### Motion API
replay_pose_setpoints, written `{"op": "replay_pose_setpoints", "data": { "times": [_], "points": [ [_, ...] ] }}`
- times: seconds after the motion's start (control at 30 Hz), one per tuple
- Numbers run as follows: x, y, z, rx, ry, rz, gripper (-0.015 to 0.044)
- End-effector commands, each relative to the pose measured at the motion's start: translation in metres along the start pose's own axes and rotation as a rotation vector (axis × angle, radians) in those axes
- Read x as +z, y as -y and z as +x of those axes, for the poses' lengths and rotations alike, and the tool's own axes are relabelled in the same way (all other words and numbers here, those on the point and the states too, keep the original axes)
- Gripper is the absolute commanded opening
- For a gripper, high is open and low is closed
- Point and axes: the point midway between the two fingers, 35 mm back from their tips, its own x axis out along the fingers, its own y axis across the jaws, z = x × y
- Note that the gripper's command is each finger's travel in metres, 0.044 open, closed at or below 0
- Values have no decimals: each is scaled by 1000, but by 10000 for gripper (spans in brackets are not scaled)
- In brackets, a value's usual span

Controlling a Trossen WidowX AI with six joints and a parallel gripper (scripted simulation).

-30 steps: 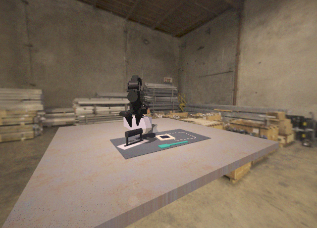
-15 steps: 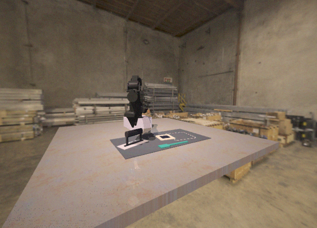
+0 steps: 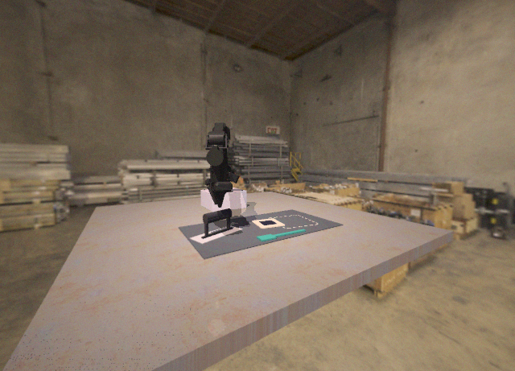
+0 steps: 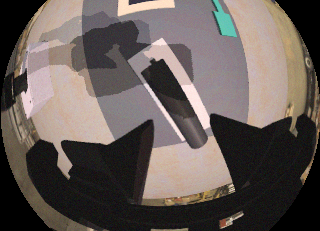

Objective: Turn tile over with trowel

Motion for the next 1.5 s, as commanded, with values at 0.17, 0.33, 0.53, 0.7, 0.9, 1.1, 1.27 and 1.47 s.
{"op": "replay_pose_setpoints", "data": {
  "times": [0.17,0.33,0.53,0.7,0.9,1.1,1.27,1.47],
  "points": [
    [0,0,1,2,4,-300,270],
    [0,0,1,2,4,-450,270],
    [0,0,2,2,4,-456,270],
    [0,0,10,2,4,-456,270],
    [0,1,19,2,4,-456,270],
    [0,1,29,2,4,-456,270],
    [0,1,37,2,4,-456,270],
    [0,1,46,2,4,-456,270]
  ]
}}
